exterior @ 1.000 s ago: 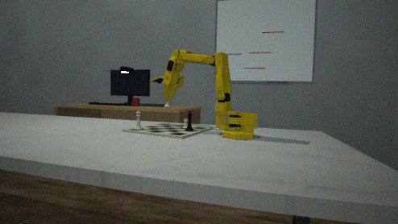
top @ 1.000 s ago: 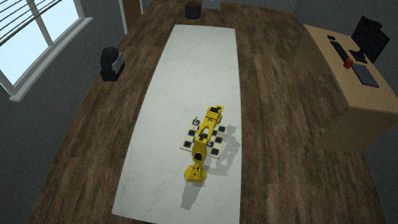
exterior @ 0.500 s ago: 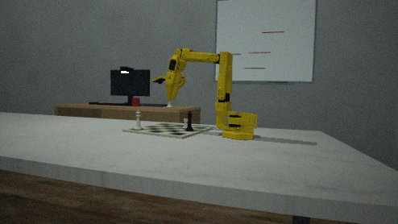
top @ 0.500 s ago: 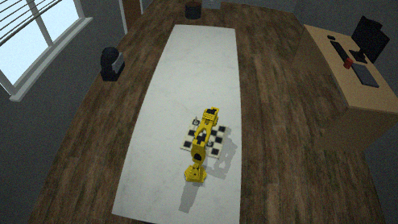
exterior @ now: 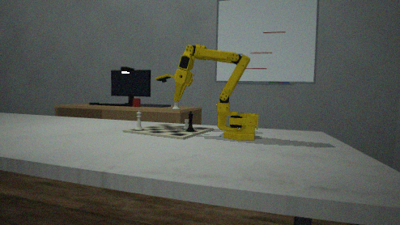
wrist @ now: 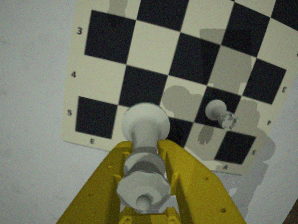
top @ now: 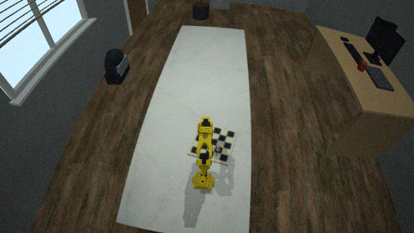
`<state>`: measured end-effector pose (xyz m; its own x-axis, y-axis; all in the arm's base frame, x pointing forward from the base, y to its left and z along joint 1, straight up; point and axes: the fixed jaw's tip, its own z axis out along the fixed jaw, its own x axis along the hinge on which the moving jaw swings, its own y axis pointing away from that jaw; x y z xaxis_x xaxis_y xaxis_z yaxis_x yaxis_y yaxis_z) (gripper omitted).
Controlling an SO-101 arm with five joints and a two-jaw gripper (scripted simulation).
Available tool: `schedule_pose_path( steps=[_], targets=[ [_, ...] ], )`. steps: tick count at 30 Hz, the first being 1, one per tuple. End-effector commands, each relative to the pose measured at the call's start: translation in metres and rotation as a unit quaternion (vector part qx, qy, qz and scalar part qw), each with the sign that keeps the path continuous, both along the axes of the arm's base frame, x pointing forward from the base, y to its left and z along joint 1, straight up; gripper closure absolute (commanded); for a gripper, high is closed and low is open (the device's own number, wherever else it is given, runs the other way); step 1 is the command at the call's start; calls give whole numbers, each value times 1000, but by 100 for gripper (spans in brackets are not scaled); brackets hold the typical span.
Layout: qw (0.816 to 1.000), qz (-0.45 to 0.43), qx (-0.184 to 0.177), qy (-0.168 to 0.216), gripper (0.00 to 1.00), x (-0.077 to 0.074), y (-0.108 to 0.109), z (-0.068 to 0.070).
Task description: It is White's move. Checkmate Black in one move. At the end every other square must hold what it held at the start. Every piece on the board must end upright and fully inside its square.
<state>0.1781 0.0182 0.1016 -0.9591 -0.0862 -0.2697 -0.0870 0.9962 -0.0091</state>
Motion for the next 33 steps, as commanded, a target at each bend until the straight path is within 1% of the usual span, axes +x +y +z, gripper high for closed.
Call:
schedule_pose_path(
  steps=[1,33],
  targets=[
    [1000,0,2,-4,100,-1,2,0],
    [1000,6,3,-5,100,6,5,3]
  ],
)
